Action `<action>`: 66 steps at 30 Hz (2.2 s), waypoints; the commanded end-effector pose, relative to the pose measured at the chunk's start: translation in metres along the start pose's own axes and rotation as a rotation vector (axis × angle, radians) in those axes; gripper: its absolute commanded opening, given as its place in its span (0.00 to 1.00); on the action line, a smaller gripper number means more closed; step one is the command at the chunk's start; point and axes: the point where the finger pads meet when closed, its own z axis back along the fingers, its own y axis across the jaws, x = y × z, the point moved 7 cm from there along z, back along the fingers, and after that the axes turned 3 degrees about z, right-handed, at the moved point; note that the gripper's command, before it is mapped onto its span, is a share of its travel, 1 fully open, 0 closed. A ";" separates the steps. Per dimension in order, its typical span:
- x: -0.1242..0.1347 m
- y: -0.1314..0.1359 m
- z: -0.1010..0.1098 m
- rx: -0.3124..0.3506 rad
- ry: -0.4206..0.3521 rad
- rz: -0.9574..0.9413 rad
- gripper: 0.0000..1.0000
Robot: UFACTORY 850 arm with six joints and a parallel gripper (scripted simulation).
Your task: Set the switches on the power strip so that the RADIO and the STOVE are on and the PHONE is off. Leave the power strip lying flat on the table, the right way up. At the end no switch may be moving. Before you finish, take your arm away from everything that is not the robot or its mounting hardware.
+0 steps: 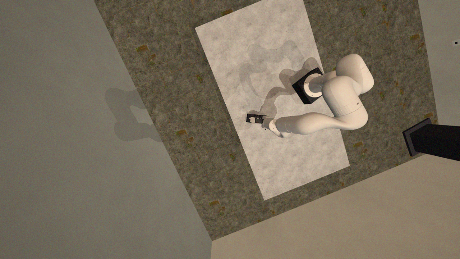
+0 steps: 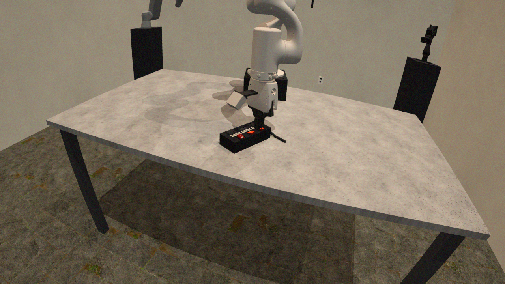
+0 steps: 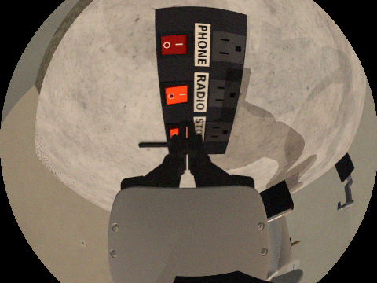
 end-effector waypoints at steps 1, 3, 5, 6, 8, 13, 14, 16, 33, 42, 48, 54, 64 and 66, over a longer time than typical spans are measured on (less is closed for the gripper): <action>0.000 0.000 0.000 -0.002 0.002 0.000 0.00; 0.000 0.000 0.000 -0.002 0.002 0.000 0.00; 0.000 0.000 0.000 -0.002 0.002 0.000 0.00; 0.000 0.000 0.000 -0.002 0.002 0.000 0.00; 0.000 0.000 0.000 -0.002 0.002 0.000 0.00; 0.000 0.000 0.000 -0.002 0.002 0.000 0.00; 0.000 0.000 0.001 -0.002 0.002 0.000 0.00; 0.000 0.000 0.003 -0.002 0.002 0.000 0.00; 0.000 0.000 0.038 -0.002 0.002 0.000 0.00; 0.000 0.000 0.039 -0.002 0.002 0.000 0.00; 0.000 0.000 0.039 -0.002 0.002 0.000 0.00; 0.000 0.000 0.039 -0.002 0.002 0.000 0.00; 0.000 0.000 0.054 -0.002 0.002 0.000 1.00; 0.000 0.000 0.064 -0.002 0.002 0.000 1.00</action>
